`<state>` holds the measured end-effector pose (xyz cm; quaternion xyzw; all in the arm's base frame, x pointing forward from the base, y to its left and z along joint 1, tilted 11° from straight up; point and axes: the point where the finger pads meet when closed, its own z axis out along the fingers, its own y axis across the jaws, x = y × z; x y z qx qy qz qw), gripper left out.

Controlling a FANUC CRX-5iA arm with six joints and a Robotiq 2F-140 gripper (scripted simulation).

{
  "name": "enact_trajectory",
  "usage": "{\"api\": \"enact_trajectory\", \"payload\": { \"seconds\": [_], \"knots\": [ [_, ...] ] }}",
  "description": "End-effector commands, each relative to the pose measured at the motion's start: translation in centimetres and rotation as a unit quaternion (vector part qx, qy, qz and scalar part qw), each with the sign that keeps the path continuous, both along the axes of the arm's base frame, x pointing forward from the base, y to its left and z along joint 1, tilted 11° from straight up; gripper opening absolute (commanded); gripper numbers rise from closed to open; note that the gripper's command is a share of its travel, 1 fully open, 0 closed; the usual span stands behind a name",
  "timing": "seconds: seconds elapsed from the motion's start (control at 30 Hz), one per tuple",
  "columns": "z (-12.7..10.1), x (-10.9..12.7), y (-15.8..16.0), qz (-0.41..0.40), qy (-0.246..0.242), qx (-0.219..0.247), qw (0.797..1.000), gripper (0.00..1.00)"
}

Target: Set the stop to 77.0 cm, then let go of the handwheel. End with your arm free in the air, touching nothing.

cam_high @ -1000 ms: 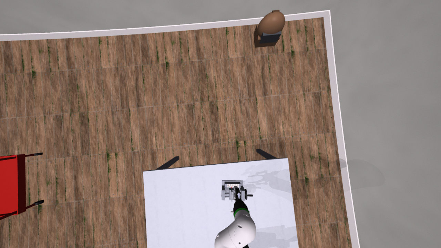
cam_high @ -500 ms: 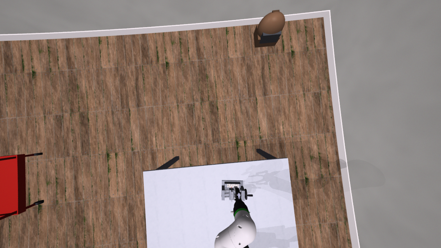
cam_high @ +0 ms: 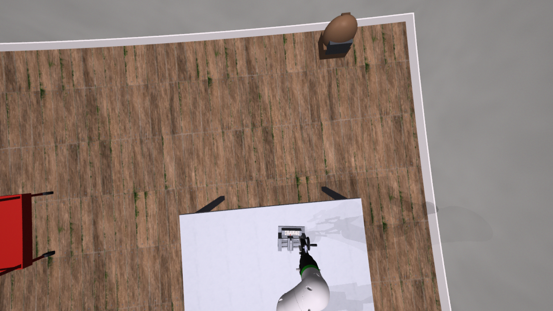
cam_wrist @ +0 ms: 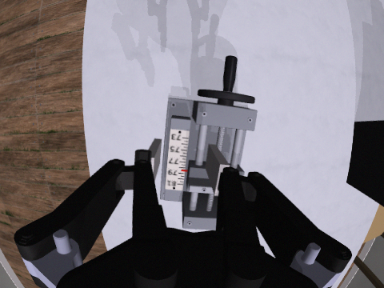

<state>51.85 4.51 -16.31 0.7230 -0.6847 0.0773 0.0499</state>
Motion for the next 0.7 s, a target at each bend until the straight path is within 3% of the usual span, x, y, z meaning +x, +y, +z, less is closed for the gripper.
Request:
{"api": "enact_trajectory", "payload": {
  "seconds": [0.0,0.07,0.13,0.27,0.67],
  "knots": [
    [0.8,-1.9,-4.4,0.001,-0.001,0.0,1.0,0.33],
    [1.2,-3.0,-7.0,0.001,-0.001,0.0,1.0,0.33],
    [1.2,-3.0,-7.0,0.001,-0.001,0.0,1.0,0.33],
    [1.7,-4.4,-10.0,0.001,-0.001,0.0,1.0,0.33],
    [1.7,-4.5,-10.4,0.001,-0.001,0.0,1.0,0.33]
  ]
}}
